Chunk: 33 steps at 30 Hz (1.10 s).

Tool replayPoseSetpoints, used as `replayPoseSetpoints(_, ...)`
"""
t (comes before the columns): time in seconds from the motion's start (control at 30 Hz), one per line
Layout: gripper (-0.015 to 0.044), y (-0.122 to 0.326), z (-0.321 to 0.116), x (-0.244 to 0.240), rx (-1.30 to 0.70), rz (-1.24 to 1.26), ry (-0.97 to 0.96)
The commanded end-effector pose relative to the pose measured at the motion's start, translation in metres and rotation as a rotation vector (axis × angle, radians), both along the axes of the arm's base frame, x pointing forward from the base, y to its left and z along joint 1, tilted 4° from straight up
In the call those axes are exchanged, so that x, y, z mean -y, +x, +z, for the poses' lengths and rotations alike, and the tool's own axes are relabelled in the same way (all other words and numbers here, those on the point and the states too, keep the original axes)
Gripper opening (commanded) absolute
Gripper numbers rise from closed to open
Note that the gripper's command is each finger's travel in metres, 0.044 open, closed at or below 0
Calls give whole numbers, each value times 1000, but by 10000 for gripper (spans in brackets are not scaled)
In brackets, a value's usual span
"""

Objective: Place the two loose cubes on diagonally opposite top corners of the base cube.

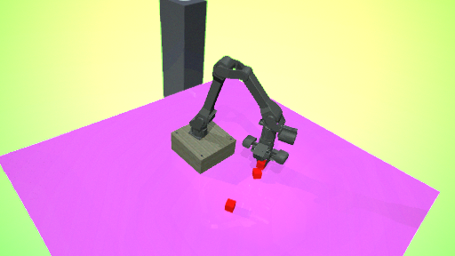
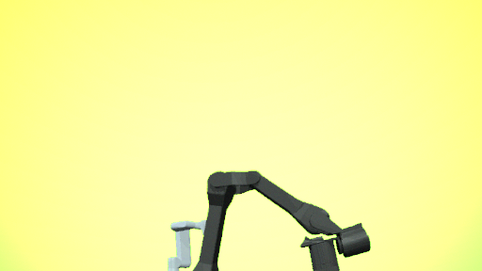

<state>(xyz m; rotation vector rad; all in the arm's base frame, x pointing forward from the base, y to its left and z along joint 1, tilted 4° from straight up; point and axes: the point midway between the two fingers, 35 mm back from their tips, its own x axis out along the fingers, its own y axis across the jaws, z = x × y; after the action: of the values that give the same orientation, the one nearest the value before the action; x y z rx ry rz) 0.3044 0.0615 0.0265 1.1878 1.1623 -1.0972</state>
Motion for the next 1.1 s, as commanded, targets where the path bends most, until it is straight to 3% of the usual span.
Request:
replayPoseSetpoints(0.0,105,-1,-8,1,-3,-8,-5)
replayPoseSetpoints(0.77,105,-1,-9,1,-3,-4,-5)
replayPoseSetpoints(0.9,205,-1,-9,1,-3,-4,-5)
replayPoseSetpoints(1.07,205,-1,-9,1,-3,-4,-5)
